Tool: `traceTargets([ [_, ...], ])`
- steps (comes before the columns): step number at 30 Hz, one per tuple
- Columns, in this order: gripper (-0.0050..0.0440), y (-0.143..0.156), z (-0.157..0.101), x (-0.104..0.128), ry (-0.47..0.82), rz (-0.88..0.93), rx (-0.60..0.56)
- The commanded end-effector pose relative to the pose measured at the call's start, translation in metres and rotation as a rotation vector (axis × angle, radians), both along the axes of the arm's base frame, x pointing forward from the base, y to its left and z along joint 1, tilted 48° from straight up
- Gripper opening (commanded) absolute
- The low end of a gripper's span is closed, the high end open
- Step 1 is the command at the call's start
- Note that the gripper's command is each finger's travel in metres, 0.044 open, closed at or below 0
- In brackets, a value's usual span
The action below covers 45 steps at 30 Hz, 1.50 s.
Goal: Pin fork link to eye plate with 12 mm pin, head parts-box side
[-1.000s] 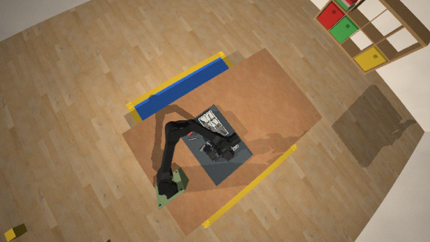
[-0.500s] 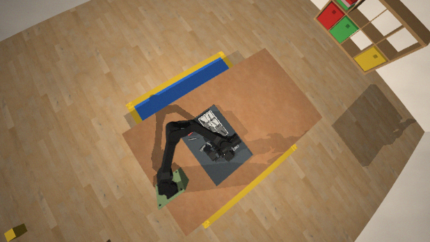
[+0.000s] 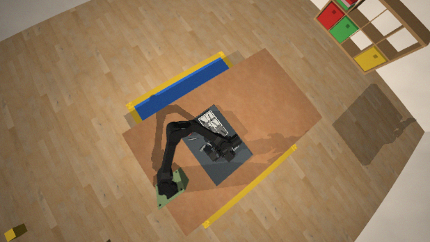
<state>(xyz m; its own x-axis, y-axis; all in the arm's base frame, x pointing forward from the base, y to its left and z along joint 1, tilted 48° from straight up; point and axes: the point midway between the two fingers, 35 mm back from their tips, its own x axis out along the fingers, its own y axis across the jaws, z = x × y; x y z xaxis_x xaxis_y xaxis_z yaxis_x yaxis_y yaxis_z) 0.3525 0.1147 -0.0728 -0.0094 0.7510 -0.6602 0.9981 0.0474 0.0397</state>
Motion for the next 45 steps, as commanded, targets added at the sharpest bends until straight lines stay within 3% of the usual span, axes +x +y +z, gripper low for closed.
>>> traceTargets([
  [1, 0.0000, -0.003, -0.008, -0.001, 0.008, 0.000, -0.012],
  [45, 0.0000, -0.013, -0.018, -0.001, 0.008, 0.000, -0.012],
])
